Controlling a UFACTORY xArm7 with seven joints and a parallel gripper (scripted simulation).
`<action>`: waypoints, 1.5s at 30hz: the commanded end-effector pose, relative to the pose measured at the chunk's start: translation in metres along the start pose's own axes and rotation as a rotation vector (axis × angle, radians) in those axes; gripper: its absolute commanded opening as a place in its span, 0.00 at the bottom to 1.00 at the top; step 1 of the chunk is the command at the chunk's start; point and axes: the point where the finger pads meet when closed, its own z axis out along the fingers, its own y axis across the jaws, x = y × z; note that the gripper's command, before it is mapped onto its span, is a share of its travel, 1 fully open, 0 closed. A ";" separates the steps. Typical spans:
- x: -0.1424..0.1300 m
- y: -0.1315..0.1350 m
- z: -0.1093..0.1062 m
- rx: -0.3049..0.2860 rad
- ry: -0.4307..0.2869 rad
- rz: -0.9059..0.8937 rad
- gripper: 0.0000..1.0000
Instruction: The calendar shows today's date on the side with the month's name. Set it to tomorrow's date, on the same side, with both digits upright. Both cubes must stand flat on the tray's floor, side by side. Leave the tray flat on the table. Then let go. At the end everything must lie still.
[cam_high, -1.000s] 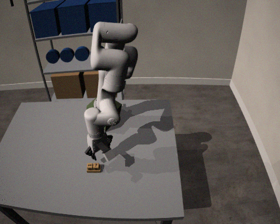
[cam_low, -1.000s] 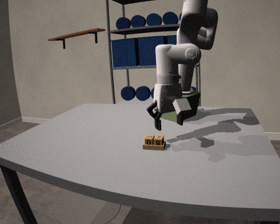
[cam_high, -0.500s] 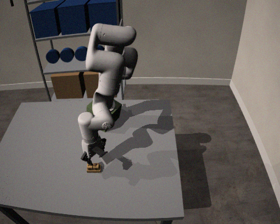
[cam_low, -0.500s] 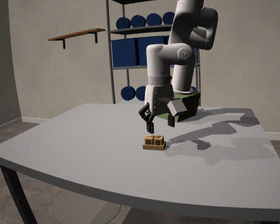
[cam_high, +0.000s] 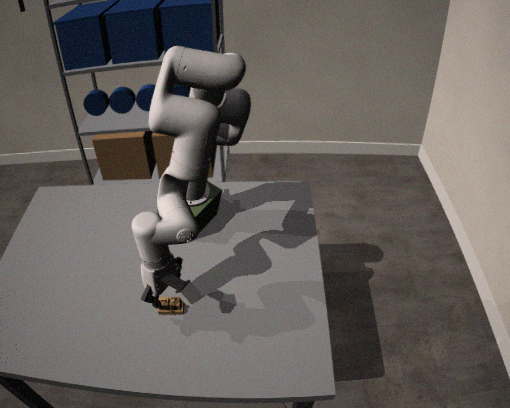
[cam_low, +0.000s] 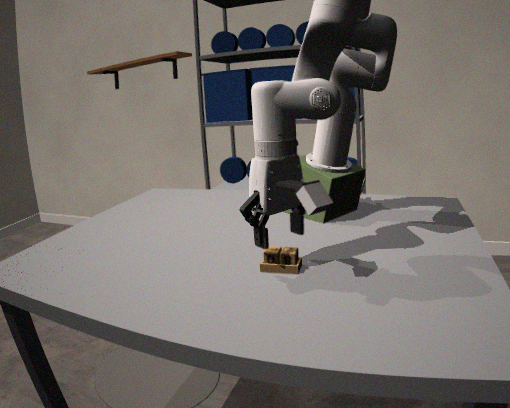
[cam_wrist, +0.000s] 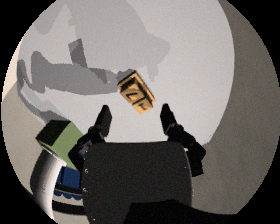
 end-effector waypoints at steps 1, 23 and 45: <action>0.000 0.006 0.000 0.002 0.002 -0.057 1.00; -0.006 0.058 0.001 0.001 0.002 -0.268 1.00; -0.012 0.109 0.001 0.001 0.003 -0.530 1.00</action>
